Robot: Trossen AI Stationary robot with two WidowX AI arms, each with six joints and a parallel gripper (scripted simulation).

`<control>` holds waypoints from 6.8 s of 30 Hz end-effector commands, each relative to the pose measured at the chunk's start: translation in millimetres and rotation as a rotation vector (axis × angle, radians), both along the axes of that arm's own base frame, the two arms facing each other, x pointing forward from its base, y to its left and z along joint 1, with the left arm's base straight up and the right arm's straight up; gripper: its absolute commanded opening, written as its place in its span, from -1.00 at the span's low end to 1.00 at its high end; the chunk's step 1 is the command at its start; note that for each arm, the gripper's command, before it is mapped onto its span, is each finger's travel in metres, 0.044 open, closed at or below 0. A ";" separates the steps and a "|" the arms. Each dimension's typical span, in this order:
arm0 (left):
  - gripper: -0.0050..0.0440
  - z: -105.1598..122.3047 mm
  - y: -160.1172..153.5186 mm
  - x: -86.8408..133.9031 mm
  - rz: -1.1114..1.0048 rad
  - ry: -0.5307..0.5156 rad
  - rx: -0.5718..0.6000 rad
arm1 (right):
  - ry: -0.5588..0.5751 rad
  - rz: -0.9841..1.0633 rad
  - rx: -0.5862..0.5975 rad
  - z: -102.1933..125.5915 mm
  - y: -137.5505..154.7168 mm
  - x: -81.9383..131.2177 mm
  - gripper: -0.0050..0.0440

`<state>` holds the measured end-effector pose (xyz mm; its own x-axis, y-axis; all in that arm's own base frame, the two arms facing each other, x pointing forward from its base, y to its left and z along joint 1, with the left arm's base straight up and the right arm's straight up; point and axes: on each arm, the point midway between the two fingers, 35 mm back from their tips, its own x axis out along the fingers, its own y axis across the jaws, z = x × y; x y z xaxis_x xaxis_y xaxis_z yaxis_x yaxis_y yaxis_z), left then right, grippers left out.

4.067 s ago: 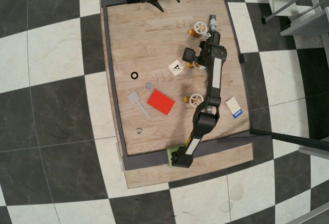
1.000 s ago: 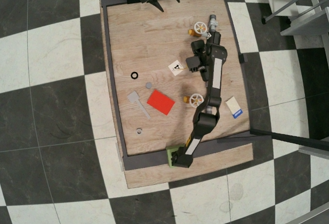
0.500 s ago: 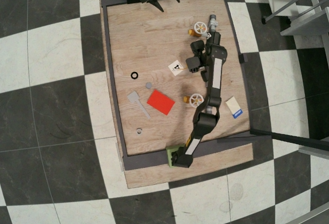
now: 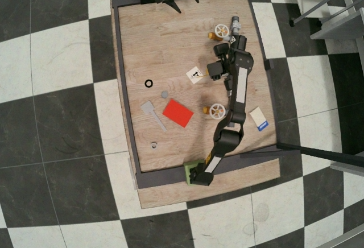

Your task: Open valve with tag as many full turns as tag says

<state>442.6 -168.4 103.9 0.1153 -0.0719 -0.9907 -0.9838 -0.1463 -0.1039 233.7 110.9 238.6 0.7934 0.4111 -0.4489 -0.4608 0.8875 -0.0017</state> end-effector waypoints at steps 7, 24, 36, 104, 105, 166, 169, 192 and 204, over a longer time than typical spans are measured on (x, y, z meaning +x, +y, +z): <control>1.00 23.7 -6.7 1.1 -0.445 -0.090 -0.010 | -0.025 0.001 0.014 9.8 0.5 -0.3 0.84; 1.00 24.7 -6.1 -6.8 -1.178 -0.112 0.075 | -0.025 0.001 0.014 9.8 0.5 -0.3 0.84; 1.00 23.2 -1.5 -11.7 -1.668 -0.110 0.137 | -0.025 0.001 0.014 9.8 0.5 -0.3 0.84; 0.92 20.6 4.2 0.1 -4.141 -0.240 0.400 | -0.025 0.001 0.014 9.8 0.5 -0.3 0.84; 0.89 16.8 4.3 0.6 -4.140 -0.240 0.400 | -0.025 0.001 0.014 9.8 0.5 -0.3 0.84; 0.40 -7.5 5.0 4.3 -3.120 -0.169 0.334 | -0.025 0.001 0.014 9.8 0.5 -0.3 0.84; 0.40 -7.6 5.1 4.2 -3.001 -0.163 0.325 | -0.025 0.001 0.014 9.8 0.5 -0.3 0.84; 0.40 -7.6 5.6 3.7 -2.261 -0.116 0.266 | -0.025 0.001 0.014 9.8 0.5 -0.3 0.84; 0.40 -9.2 5.3 3.8 -2.046 -0.103 0.246 | -0.025 0.001 0.014 9.8 0.5 -0.3 0.84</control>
<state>445.2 -163.8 77.8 0.0629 -0.0242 -0.9977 0.3885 0.9215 0.0021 233.7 110.9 238.6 0.7934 0.4111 -0.4489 -0.4608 0.8875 -0.0017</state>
